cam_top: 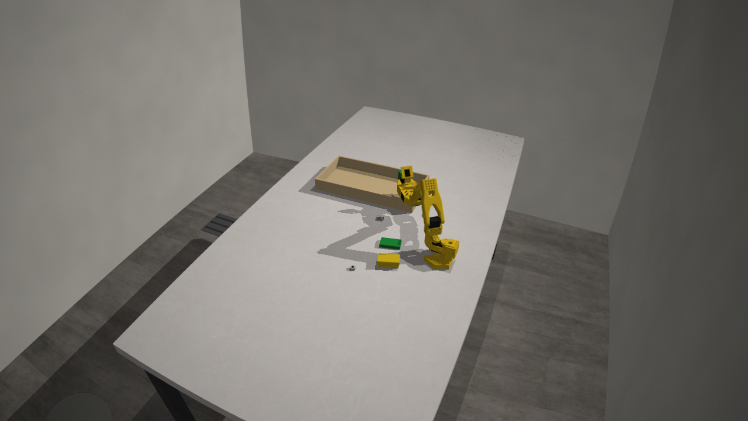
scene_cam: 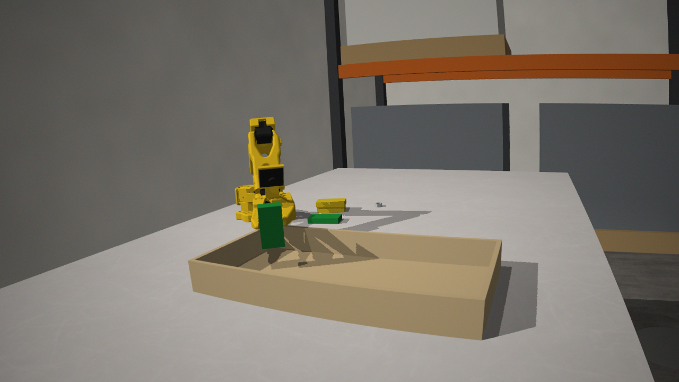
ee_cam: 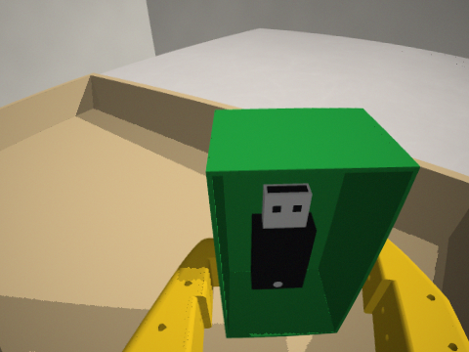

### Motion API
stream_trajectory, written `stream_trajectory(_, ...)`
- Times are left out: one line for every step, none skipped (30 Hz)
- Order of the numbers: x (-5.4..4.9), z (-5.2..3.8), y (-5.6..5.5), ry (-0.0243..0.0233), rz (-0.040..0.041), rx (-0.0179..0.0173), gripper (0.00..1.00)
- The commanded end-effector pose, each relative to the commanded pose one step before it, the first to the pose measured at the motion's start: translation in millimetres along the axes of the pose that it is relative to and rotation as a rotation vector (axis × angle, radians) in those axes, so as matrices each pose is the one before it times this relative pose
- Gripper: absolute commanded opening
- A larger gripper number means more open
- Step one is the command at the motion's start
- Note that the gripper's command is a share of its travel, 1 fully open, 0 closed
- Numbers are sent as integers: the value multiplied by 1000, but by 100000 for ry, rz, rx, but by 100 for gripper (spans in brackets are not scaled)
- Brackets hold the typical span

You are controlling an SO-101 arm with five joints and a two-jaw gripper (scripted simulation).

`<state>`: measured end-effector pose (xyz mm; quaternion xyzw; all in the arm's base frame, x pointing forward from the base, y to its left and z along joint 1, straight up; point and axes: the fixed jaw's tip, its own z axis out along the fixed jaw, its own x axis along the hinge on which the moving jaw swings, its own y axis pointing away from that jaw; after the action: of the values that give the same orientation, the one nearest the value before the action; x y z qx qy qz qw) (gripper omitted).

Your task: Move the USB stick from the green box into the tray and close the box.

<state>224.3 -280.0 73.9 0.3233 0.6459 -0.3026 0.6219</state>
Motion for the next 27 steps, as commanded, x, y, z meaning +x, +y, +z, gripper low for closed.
stream_trajectory(-12019,677,-2907,-5098,-1138,835,20)
stream_trajectory(-353,23,2,-308,-11,2,20)
stream_trajectory(-407,26,-5,-361,-11,-1,20)
stream_trajectory(-467,25,0,-408,-14,2,20)
stream_trajectory(-515,30,-1,-452,-17,-1,20)
stream_trajectory(-557,29,5,-487,-17,0,20)
stream_trajectory(-588,27,-2,-515,-17,0,20)
stream_trajectory(-606,26,-2,-537,-20,3,20)
stream_trajectory(-618,30,-2,-544,-17,0,20)
stream_trajectory(0,0,0,0,0,0,20)
stream_trajectory(0,0,0,0,0,0,20)
stream_trajectory(-625,26,-1,-545,-19,1,20)
stream_trajectory(-606,20,4,-534,-20,0,20)
stream_trajectory(-582,21,-2,-515,-17,0,20)
stream_trajectory(-558,17,-2,-490,-17,3,20)
stream_trajectory(-510,16,-1,-452,-17,2,20)
stream_trajectory(-462,14,0,-408,-14,-1,20)
stream_trajectory(-409,5,-6,-361,-11,2,20)
stream_trajectory(-348,13,1,-305,-11,-2,20)
stream_trajectory(-289,3,2,-251,-8,1,20)
stream_trajectory(-222,9,-3,-198,-9,1,20)
stream_trajectory(-156,3,-2,-141,-3,1,20)
stream_trajectory(-109,-1,4,-94,-3,1,20)
stream_trajectory(-60,0,-1,-50,-3,0,20)
stream_trajectory(-18,2,0,-22,0,0,20)
stream_trajectory(-6,1,0,-3,0,0,20)
stream_trajectory(0,0,0,0,0,0,20)
